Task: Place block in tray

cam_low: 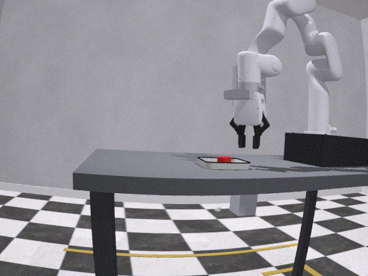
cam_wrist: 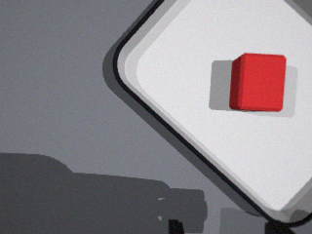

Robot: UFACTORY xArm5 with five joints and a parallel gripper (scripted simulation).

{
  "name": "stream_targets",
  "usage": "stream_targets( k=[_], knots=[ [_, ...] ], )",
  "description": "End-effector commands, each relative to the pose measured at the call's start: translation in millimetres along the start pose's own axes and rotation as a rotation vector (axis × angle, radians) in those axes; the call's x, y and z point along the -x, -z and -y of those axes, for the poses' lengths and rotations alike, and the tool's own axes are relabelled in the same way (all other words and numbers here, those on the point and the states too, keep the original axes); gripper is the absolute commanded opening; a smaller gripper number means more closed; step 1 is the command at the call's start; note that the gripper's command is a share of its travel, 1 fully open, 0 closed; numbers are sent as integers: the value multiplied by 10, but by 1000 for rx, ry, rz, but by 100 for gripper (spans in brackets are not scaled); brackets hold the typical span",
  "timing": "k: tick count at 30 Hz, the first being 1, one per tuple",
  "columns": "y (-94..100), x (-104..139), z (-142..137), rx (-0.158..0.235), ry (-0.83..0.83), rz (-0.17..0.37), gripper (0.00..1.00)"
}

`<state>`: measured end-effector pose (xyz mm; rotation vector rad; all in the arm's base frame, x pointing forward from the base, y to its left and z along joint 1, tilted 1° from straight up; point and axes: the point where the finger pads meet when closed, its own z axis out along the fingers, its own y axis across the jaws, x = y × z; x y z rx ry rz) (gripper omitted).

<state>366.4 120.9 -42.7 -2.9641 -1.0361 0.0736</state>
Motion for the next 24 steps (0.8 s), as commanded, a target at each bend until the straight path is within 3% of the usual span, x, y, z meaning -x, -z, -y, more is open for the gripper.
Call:
stream_targets(
  k=[1, 5, 6, 24],
  knots=[
    [33, 642, 237, 11, 0, -30, 50],
    [26, 1180, 437, 11, 0, -30, 50],
    [29, 1208, 447, 11, 0, -30, 50],
    [29, 1208, 447, 11, 0, -30, 50]
  ],
)
